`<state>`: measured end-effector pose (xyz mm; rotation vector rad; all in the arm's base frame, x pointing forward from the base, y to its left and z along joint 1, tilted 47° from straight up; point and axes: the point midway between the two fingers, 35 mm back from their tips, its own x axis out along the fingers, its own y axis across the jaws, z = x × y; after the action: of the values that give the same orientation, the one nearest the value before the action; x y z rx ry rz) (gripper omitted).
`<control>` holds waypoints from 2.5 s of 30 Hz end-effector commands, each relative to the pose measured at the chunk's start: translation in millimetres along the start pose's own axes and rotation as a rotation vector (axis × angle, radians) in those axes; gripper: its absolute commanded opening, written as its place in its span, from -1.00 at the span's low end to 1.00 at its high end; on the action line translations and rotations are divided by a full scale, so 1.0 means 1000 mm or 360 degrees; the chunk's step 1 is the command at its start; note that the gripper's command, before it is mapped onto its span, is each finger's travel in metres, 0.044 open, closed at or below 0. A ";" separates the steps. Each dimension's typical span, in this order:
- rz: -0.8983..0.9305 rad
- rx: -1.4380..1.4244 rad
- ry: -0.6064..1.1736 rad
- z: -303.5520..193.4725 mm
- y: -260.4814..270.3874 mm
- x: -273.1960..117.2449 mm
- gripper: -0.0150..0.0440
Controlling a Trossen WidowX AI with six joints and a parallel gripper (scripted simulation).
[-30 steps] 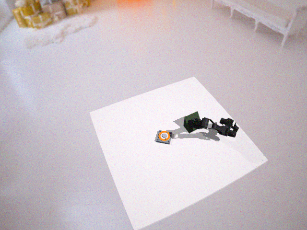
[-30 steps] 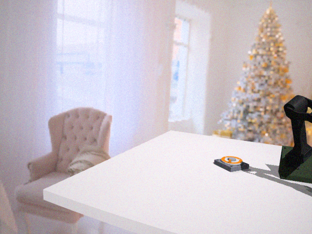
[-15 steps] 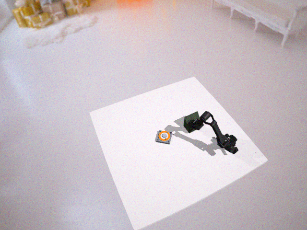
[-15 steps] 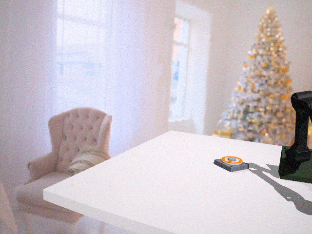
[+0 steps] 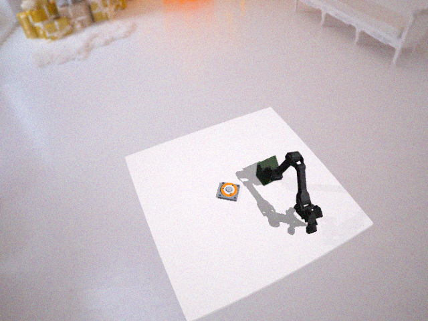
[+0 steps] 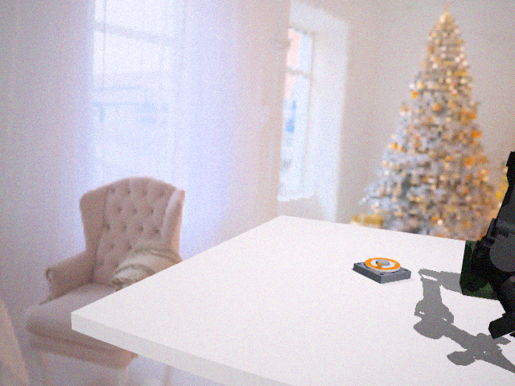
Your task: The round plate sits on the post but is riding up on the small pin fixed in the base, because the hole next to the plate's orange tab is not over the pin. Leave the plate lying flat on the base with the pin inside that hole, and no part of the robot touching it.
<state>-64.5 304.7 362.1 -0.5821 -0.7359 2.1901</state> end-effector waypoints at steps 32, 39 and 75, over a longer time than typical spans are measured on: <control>-0.1312 0.2649 0.1077 -0.332 0.034 -0.330 -0.49; -0.1486 0.3553 0.0817 -0.359 0.138 -0.390 -0.49; -0.1527 0.3884 0.0612 -0.380 0.185 -0.356 -0.49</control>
<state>297.4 49.7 23.4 0.5760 1.5164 0.6913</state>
